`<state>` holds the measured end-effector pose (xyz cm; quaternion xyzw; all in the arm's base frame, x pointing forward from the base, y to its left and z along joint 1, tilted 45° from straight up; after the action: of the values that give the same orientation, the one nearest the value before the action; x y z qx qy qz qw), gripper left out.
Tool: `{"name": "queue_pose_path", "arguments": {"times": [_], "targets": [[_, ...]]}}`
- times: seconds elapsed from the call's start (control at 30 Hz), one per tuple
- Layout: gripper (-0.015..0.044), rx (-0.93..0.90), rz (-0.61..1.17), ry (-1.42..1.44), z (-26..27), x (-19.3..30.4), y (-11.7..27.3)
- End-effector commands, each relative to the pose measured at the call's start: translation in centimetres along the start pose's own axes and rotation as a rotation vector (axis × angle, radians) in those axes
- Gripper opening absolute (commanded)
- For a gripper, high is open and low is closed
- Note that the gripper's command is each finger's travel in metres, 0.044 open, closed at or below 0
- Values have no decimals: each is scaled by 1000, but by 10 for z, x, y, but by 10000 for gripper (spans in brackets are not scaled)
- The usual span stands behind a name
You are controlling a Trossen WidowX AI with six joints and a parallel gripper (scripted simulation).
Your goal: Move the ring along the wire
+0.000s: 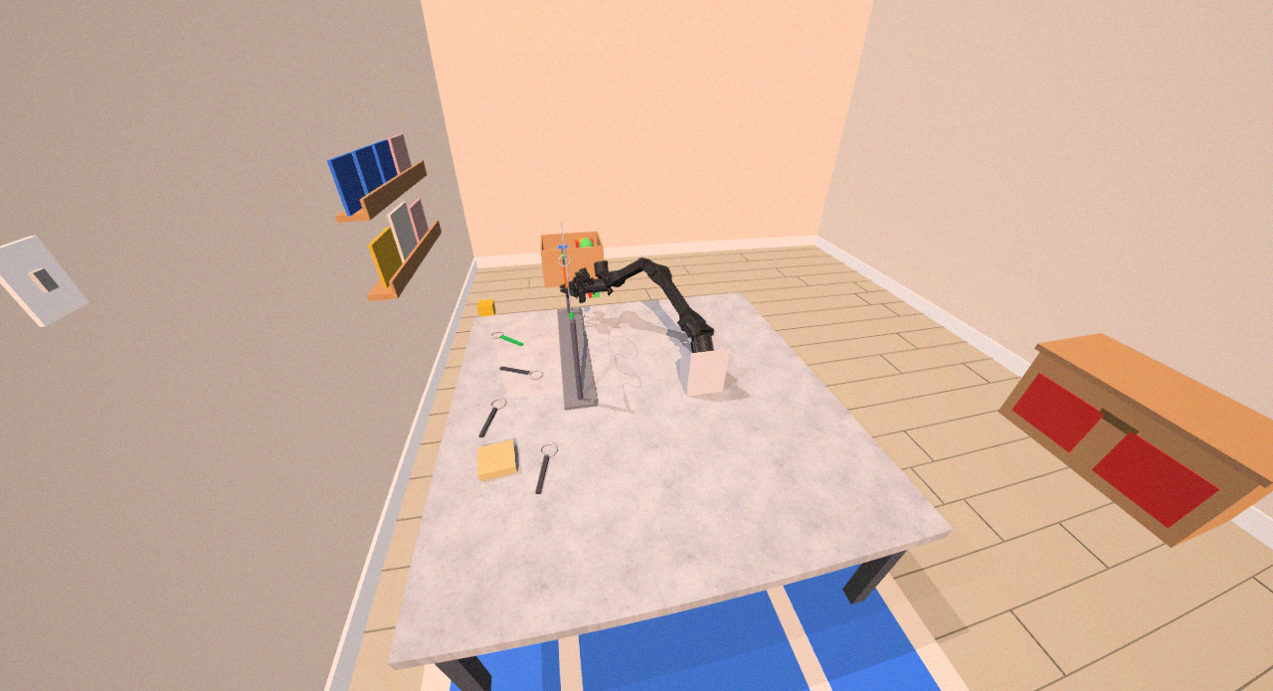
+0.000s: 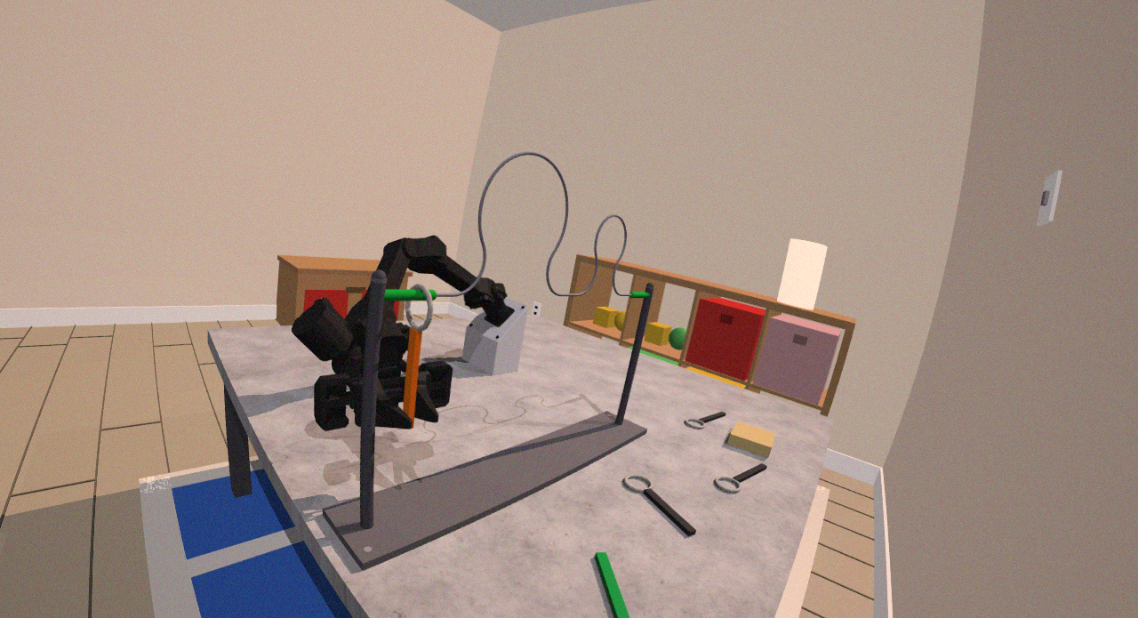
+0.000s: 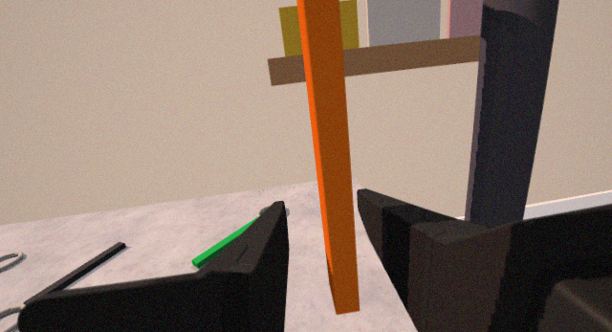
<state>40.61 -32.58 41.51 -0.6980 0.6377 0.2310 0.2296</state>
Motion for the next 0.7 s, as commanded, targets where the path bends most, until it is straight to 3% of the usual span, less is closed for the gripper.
{"name": "queue_pose_path", "arguments": {"times": [0.0, 0.43, 0.67], "targets": [[160, 3, 1, 5, -1, -1, 0], [160, 3, 1, 5, -1, -1, 0], [-24, 1, 0, 1, 0, 0, 0]]}}
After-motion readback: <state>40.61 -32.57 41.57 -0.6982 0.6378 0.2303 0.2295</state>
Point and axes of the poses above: the point midway between the two fingers, 35 mm back from their tips, its own y axis back along the fingers, its own z axis across the jaws, x = y × z, the point moved 3 cm from there along y, back along the fingers, and after that the axes turned 5 degrees about y, right-handed, at the moved point
